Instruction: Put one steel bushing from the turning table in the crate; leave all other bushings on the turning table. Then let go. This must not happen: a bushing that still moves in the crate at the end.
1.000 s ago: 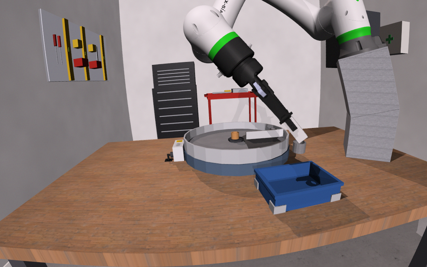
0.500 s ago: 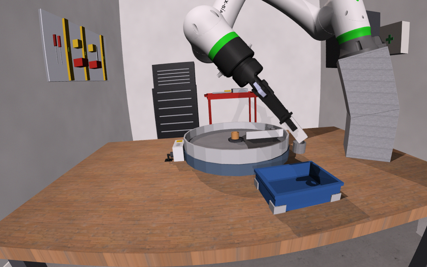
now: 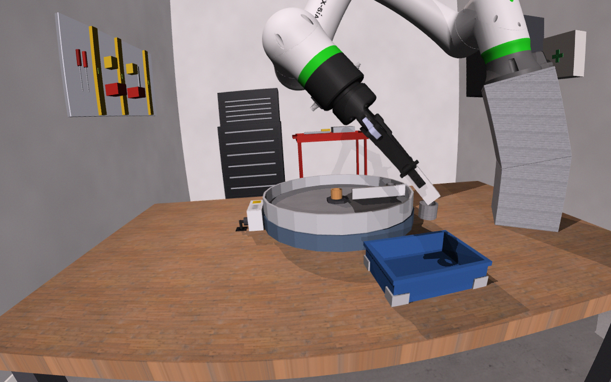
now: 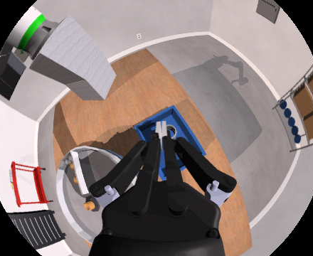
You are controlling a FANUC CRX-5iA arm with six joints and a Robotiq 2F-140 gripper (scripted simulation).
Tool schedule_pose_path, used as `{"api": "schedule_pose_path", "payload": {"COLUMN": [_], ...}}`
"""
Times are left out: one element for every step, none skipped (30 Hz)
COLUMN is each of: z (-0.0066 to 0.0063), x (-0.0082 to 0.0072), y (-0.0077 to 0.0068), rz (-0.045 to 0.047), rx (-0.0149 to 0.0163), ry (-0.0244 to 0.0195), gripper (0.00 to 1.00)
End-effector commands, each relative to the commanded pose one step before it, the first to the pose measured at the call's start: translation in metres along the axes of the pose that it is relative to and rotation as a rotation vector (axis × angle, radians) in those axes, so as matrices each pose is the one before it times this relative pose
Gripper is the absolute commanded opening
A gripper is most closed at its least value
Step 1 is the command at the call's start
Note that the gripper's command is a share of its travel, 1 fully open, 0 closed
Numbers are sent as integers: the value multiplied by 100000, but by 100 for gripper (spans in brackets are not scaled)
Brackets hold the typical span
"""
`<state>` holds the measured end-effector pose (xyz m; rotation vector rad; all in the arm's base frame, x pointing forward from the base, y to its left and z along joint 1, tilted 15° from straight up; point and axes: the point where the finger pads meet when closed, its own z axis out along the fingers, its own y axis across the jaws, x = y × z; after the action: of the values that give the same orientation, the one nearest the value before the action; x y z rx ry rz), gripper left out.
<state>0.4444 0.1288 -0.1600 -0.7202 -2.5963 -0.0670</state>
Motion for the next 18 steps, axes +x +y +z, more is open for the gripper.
{"api": "schedule_pose_path", "payload": {"z": [-13,0,0,7,41,100,174,249,0,0,322,384,431,460,468,456,425,376], "x": [0,0,0,-5,-35,-84,-145,-209,0,0,-270,-322,-361,-385,-392,-382,-355,-314], "y": [13,0,0,0,1,2,3,4,0,0,5,6,7,7,7,7,6,6], "rz": [-20,0,0,0,0,0,0,0,0,0,0,0,0,0,0,0,0,0], "rx": [-19,0,0,0,0,0,0,0,0,0,0,0,0,0,0,0,0,0], "ry": [-18,0,0,0,0,0,0,0,0,0,0,0,0,0,0,0,0,0], "gripper": [0,0,0,0,0,0,0,0,0,0,0,0,0,0,0,0,0,0]}}
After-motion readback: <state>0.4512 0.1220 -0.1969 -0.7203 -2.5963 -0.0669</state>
